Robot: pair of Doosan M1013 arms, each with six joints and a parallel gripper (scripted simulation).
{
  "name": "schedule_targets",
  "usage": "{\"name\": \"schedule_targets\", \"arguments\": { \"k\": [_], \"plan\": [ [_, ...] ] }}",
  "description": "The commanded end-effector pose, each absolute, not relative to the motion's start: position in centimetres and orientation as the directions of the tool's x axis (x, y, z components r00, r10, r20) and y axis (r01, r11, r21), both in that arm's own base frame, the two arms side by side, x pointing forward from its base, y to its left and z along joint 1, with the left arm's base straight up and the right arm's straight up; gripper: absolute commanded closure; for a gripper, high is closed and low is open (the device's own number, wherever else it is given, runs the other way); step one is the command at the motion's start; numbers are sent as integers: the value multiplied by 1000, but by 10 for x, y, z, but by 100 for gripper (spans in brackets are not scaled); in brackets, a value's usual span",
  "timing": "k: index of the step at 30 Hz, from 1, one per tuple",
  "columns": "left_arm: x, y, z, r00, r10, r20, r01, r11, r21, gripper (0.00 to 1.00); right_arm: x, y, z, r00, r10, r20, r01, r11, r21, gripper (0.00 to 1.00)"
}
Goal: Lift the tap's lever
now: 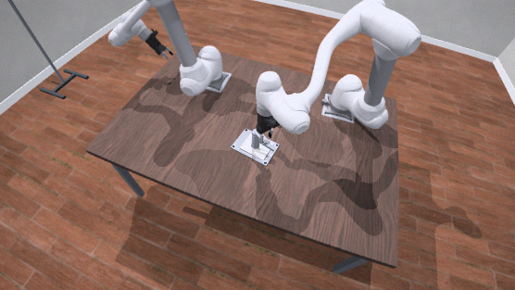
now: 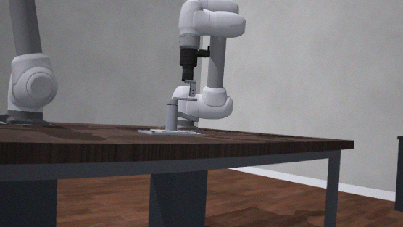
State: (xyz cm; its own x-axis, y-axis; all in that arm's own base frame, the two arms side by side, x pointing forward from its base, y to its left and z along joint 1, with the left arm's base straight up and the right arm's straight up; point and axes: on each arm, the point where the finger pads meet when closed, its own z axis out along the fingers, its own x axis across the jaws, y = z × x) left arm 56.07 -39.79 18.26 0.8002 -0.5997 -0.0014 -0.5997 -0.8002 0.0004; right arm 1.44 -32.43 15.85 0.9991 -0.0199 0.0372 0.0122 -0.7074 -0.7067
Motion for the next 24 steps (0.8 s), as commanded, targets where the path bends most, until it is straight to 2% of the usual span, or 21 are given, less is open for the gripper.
{"name": "schedule_targets", "arguments": {
  "k": [1,24],
  "plan": [
    [561,-398,183,800,-600,0,-600,-800,0,0,15,-324,159,999,-20,38,12,-708,-706,0],
    [561,-398,175,800,-600,0,-600,-800,0,0,15,-324,159,999,-20,38,12,-708,-706,0]
  ]
}}
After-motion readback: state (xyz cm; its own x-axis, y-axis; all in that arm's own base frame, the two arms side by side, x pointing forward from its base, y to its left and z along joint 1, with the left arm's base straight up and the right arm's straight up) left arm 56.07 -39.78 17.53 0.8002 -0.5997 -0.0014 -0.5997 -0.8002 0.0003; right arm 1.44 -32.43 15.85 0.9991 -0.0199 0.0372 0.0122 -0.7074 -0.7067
